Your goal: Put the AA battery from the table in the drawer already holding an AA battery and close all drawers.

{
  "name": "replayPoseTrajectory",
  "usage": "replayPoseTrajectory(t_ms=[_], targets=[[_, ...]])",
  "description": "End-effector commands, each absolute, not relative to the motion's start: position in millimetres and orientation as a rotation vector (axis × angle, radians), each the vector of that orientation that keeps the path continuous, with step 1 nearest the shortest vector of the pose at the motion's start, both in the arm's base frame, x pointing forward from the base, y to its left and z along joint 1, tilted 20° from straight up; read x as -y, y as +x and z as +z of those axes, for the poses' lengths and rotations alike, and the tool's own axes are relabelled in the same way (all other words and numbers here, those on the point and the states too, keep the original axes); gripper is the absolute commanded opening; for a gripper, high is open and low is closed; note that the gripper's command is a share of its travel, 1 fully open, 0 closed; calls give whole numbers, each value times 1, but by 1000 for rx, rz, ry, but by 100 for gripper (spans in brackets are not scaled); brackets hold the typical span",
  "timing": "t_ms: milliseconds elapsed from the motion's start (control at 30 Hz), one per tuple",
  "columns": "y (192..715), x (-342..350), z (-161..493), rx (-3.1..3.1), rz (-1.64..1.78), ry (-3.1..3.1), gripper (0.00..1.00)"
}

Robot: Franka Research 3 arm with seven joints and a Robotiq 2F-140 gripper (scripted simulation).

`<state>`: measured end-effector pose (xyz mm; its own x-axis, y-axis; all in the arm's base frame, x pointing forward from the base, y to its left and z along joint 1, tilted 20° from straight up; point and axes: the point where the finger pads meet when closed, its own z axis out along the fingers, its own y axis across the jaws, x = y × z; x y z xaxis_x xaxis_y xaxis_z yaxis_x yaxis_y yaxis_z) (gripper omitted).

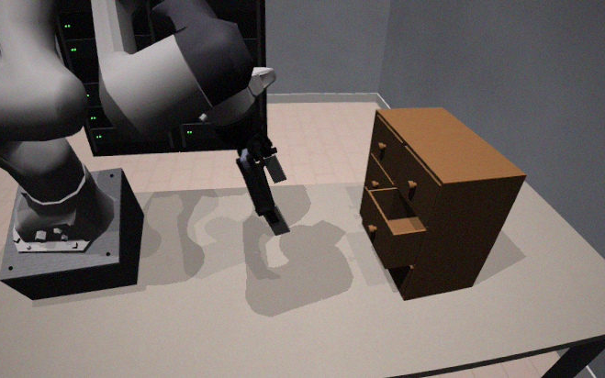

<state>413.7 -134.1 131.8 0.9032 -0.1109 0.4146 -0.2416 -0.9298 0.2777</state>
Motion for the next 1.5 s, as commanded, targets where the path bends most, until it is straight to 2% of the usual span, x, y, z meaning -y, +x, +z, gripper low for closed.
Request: replayPoseTrajectory(t_ms=[0, 367, 833, 867, 1467], targets=[[430, 148, 122, 38, 700, 2687, 100], [457, 164, 100, -5, 962, 2595, 100], [466, 169, 91, -35, 1067, 2553, 100], [466, 169, 91, -35, 1067, 2553, 0], [466, 169, 91, -35, 1067, 2553, 0]])
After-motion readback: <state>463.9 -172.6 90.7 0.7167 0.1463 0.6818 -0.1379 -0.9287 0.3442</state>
